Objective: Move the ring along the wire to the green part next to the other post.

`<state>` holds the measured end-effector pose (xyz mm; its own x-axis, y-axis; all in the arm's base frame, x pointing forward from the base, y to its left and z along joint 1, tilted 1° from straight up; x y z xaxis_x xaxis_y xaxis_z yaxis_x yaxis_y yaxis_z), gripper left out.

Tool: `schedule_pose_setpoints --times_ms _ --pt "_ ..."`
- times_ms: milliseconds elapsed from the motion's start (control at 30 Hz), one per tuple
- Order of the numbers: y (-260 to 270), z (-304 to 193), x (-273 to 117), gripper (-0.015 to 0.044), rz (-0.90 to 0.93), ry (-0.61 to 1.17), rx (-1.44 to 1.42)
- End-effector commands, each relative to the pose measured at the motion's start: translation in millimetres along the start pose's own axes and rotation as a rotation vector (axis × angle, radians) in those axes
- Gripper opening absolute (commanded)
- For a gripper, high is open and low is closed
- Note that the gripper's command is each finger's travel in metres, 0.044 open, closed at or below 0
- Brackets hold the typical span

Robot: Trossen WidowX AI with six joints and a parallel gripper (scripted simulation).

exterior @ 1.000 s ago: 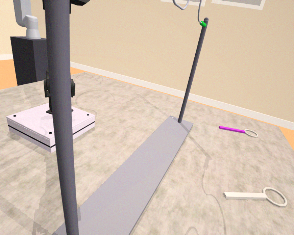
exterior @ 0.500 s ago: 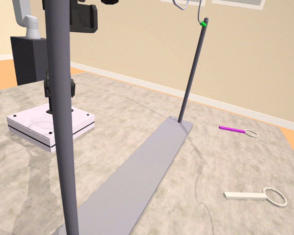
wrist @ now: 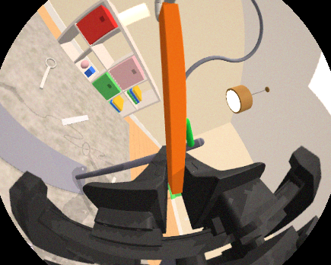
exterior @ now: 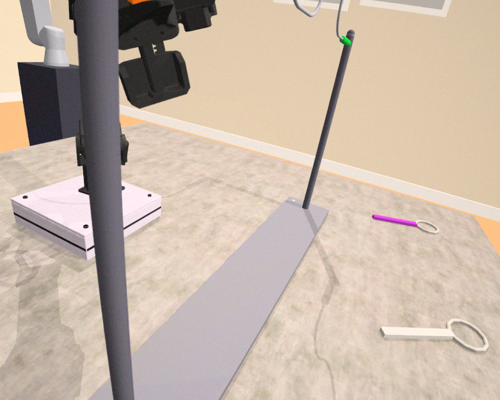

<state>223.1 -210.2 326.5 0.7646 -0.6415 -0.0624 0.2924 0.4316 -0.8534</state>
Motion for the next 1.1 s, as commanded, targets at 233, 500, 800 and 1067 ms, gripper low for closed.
schedule_pose_setpoints --times_ms 233,500,800,1067 --pt "34.1 -0.5 -9.9 -0.015 0.111 0.05 0.228" --pt "61.1 3.8 -18.3 -0.015 0.204 0.09 0.402" --pt "88.5 14.4 -30.1 -0.015 0.307 0.134 0.593" --pt "108.5 27.4 -41.5 -0.015 0.391 0.169 0.748"
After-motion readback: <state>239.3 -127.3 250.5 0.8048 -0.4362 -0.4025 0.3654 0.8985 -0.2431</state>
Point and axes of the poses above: the point midway between the two fingers, 35 mm back from their tips, its own x axis out along the fingers, its own y axis across the jaws, z = x × y, the point moved 3 cm from there along -x, back along the fingers, and after that the axes turned 11 degrees about x, right-handed, at the moved point
